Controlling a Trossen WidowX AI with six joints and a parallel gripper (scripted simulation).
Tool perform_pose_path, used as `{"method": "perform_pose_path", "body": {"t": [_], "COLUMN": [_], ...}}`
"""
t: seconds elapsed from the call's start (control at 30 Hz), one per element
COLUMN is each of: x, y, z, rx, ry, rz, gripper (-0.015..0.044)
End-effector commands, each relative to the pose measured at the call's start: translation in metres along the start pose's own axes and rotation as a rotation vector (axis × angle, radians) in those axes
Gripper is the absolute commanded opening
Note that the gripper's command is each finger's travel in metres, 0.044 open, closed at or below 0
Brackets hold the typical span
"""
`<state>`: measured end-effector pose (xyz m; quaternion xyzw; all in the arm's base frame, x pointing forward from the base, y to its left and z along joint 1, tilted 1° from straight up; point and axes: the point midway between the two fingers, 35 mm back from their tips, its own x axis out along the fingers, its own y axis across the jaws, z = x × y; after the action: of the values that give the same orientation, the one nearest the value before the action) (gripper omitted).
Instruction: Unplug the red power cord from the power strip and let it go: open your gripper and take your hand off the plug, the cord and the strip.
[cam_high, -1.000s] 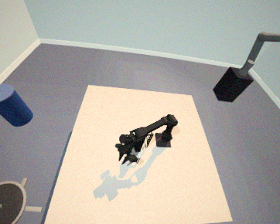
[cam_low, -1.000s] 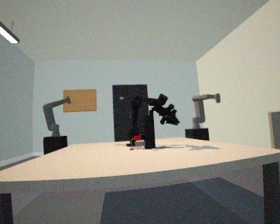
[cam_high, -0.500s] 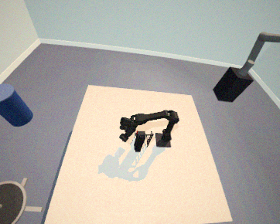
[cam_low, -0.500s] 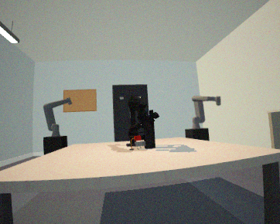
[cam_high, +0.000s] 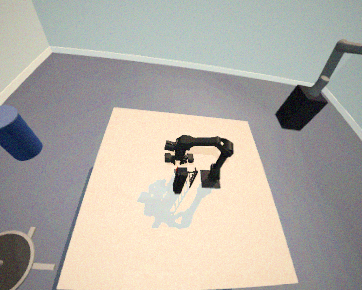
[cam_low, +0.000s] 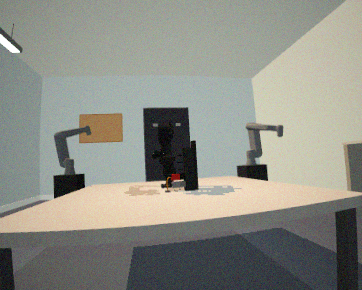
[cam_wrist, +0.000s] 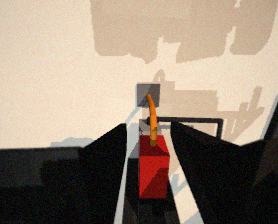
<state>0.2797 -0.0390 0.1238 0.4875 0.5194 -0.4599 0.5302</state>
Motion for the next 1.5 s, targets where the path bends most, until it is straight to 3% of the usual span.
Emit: {"method": "perform_pose_path", "body": {"t": [0.0,1.47], "x": [0.0,0.013], "y": [-0.005,-0.004], "z": [0.002,-0.038], "rx": [0.034,0.034], "ry": [-0.008,-0.004], "rz": [-0.02,-0.02], "gripper": [0.016,0.016]}}
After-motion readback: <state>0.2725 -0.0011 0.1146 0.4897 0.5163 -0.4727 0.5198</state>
